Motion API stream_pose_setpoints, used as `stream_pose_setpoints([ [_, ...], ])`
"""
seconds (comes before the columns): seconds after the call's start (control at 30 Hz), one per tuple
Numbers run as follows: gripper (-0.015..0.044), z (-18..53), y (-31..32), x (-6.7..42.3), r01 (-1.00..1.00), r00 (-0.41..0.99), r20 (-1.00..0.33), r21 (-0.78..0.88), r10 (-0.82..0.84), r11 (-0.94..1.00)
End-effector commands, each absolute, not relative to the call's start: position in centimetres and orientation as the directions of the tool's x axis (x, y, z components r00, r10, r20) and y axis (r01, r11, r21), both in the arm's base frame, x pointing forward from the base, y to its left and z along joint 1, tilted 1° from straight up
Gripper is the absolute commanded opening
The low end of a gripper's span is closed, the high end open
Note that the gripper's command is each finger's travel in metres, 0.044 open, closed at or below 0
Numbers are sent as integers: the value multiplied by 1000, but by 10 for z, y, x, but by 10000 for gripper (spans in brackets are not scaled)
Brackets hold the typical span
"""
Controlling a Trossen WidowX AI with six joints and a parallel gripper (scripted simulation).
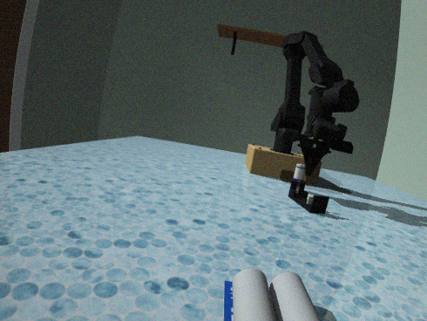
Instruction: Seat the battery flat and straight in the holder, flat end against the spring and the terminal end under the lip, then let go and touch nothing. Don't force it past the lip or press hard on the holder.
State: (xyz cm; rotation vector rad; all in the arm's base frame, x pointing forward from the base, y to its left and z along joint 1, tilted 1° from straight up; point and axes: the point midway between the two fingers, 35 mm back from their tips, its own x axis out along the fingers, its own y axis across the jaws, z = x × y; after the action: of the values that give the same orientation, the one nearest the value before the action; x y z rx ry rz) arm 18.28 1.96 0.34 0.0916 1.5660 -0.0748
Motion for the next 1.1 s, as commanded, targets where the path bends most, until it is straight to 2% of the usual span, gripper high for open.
stream_pose_setpoints([
  [0.0,0,3,12,182,101,4,-1000,7,6,995],
  [0.87,0,3,-29,175,101,4,-1000,4,3,995],
  [1.07,0,38,-27,181,104,6,-1000,6,5,995],
])
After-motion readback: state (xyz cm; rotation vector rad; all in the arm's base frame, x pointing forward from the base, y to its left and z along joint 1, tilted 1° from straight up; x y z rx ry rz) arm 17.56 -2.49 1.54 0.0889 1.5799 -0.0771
